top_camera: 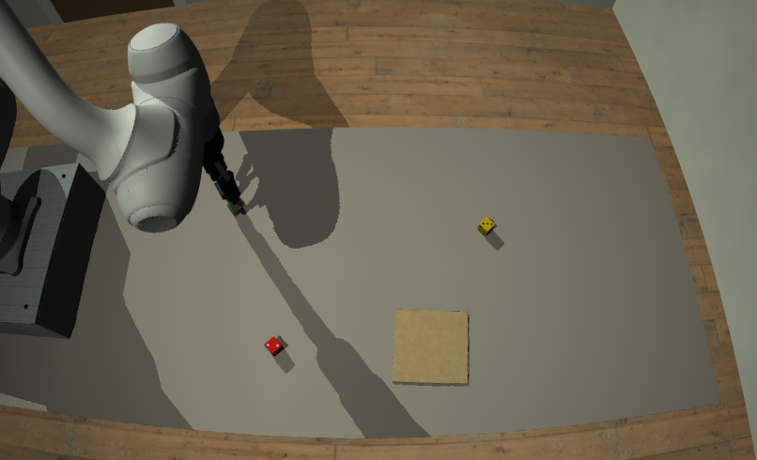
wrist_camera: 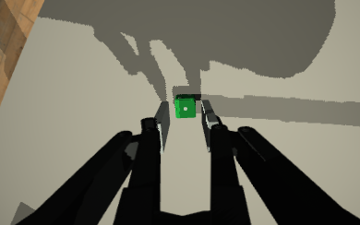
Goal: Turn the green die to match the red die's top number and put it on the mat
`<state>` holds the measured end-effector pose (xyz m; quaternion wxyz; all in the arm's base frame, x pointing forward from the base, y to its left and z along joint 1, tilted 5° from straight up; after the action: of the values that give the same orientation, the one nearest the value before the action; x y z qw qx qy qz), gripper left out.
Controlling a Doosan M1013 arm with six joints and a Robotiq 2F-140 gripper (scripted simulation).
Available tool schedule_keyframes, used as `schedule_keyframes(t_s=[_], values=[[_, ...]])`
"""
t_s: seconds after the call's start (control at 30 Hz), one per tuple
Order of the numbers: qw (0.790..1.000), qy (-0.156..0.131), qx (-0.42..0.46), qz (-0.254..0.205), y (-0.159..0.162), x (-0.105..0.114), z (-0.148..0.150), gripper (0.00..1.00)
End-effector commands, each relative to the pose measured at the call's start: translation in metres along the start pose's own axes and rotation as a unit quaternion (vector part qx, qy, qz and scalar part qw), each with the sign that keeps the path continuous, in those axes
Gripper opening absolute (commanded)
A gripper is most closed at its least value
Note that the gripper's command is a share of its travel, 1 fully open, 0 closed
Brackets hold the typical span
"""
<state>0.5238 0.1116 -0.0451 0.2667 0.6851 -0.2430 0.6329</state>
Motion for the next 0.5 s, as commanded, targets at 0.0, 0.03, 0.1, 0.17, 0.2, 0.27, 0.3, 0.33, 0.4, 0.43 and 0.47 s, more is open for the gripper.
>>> schedule_keyframes(t_s=[0.0,0.03,0.1,0.17,0.2,0.27,0.3,0.33,0.4,0.43,0.47], values=[[1.0,0.0,0.0,0.0,0.0,-0.0014,0.0,0.32],[1.0,0.0,0.0,0.0,0.0,-0.0018,0.0,0.32],[1.0,0.0,0.0,0.0,0.0,-0.0023,0.0,0.32],[1.0,0.0,0.0,0.0,-0.0001,-0.0026,0.0,0.32],[1.0,0.0,0.0,0.0,-0.0001,-0.0027,0.0,0.32],[1.0,0.0,0.0,0.0,-0.0001,-0.0028,0.0,0.32],[1.0,0.0,0.0,0.0,-0.0001,-0.0028,0.0,0.32],[1.0,0.0,0.0,0.0,-0.0001,-0.0028,0.0,0.32],[1.0,0.0,0.0,0.0,-0.0001,-0.0028,0.0,0.32],[1.0,0.0,0.0,0.0,-0.0001,-0.0028,0.0,0.32],[1.0,0.0,0.0,0.0,-0.0001,-0.0028,0.0,0.32]])
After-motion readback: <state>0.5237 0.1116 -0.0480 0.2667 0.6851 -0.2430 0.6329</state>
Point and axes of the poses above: the point where the finger pads meet when closed, its own x axis back along the fingers, its own z axis across the jaws, y = z × x, the point moved 4 cm from there along x, back along the fingers, and after that the axes turned 7 degrees about x, right-handed, at the moved point
